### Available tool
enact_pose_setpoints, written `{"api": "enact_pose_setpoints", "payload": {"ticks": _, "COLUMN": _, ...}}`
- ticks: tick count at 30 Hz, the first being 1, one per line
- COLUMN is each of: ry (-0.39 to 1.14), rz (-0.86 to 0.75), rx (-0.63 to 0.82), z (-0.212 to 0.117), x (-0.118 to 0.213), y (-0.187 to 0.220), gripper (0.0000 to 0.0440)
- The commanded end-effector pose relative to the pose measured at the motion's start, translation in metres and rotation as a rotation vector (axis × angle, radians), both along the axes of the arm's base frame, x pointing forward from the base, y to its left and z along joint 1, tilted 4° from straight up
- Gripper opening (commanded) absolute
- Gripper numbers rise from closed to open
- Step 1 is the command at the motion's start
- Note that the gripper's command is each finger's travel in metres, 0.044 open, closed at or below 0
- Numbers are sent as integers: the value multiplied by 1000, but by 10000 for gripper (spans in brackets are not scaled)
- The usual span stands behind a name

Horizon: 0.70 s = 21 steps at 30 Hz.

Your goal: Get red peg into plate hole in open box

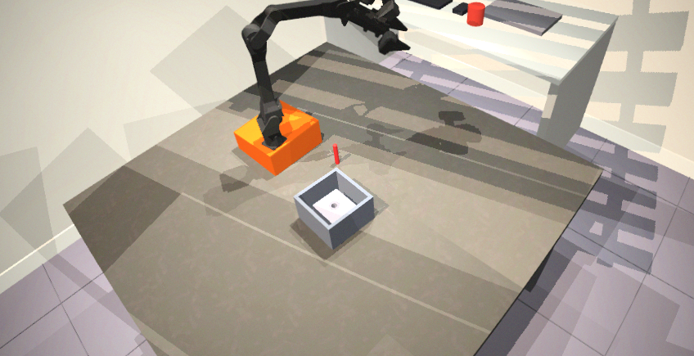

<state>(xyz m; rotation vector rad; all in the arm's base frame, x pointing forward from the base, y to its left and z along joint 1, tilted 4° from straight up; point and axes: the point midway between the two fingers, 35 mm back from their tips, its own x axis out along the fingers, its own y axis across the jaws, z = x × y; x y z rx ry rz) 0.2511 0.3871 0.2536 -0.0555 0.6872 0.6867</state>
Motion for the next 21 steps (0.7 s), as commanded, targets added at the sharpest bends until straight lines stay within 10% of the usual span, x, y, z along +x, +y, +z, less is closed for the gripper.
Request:
{"api": "enact_pose_setpoints", "payload": {"ticks": 1, "ry": 51, "rz": -53, "rx": 11, "z": 1, "x": 11, "y": -22, "gripper": 440}}
{"api": "enact_pose_setpoints", "payload": {"ticks": 21, "ry": 491, "rz": -533, "rx": -127, "z": -92, "x": 18, "y": -163, "gripper": 440}}
